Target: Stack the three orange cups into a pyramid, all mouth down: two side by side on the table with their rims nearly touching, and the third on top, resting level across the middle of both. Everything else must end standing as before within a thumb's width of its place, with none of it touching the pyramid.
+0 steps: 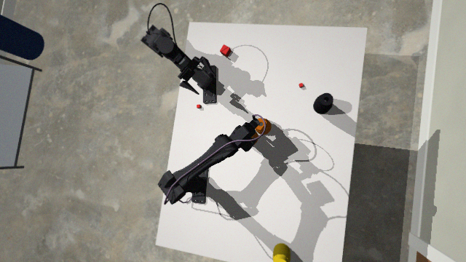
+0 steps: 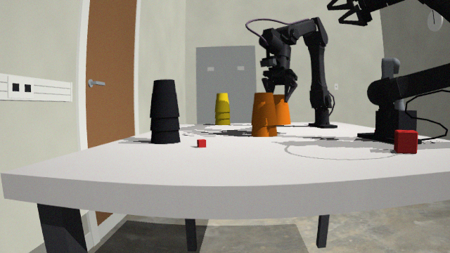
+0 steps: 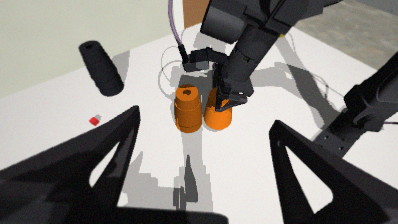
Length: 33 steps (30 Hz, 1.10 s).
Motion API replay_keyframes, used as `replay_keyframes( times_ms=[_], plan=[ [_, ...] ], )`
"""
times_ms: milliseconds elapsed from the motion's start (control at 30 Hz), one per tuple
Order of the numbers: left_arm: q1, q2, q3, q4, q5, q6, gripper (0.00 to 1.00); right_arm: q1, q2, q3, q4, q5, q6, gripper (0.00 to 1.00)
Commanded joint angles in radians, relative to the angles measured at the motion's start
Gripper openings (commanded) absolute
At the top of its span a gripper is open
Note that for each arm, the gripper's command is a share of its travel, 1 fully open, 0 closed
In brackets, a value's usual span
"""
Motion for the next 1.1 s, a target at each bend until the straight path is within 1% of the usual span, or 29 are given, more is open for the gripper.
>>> replay_keyframes(
  times_ms=[0,367,700,800,1067],
  plan=[
    [-0.003,0.003,0.028,0.012,-0.002,-0.001,1.00,0.012,-0.009,-0.017,0.032,0.004,0.010,0.00],
    [-0.003,0.003,0.028,0.012,-0.002,-0.001,1.00,0.015,0.008,-0.061,0.083,0.006,0.012,0.00],
    [-0.003,0.003,0.028,0.012,-0.002,-0.001,1.00,0.013,0.005,-0.078,0.104,0.003,0.005,0.00],
    [-0.003,0.003,0.028,0.012,-0.002,-0.001,1.00,0.013,0.004,-0.067,0.105,0.003,0.005,0.00],
    [-0.003,0.003,0.028,0.012,-0.002,-0.001,1.00,0.011,0.013,-0.092,0.120,0.001,-0.001,0.00]
  ],
)
